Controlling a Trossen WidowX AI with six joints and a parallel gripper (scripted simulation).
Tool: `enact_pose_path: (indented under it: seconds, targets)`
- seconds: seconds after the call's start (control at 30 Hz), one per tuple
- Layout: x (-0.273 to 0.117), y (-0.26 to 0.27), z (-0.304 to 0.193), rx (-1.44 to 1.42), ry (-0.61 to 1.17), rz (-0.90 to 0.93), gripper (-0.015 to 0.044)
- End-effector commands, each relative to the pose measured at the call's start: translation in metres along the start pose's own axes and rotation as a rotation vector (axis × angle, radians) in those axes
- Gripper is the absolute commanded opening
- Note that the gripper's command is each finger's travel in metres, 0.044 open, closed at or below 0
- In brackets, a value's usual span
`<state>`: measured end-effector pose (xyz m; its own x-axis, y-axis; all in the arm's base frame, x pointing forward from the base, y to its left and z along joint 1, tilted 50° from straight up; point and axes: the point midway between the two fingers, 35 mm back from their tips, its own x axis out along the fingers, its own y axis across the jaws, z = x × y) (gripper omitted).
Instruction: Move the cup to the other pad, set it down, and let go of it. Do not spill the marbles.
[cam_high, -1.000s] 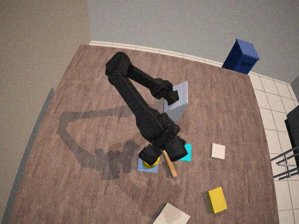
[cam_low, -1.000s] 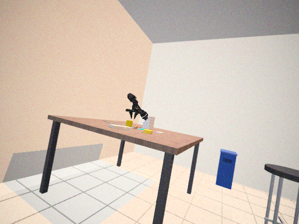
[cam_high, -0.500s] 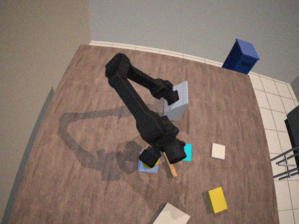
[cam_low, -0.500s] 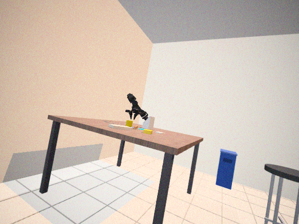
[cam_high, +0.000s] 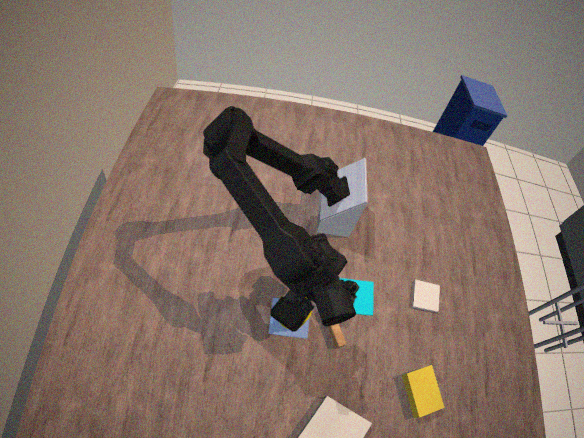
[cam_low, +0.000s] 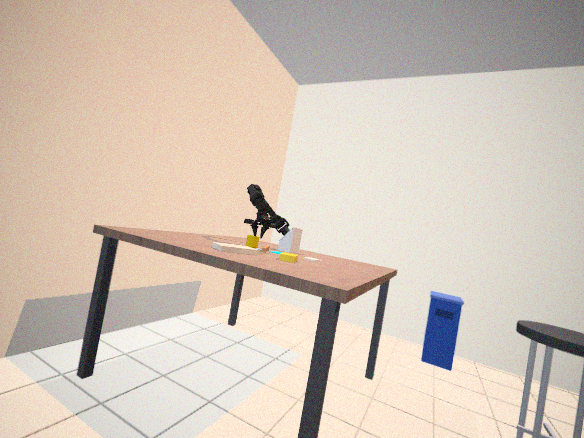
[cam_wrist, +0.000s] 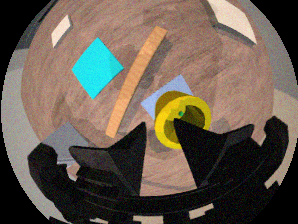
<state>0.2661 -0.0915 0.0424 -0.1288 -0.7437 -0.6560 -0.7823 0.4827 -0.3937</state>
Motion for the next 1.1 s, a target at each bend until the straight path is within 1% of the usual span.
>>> enact_pose_path:
  seconds: [0.0, 0.43, 0.63, 1.07]
  targets:
    - [0.008, 0.0, -0.001, -0.004, 0.007, 0.0, 0.0167]
    - [0.028, 0.001, -0.003, -0.003, 0.011, -0.002, 0.0167]
    - [0.029, 0.001, -0.003, -0.003, 0.011, -0.002, 0.0167]
    - [0.027, 0.001, -0.003, 0.001, 0.006, 0.0, 0.008]
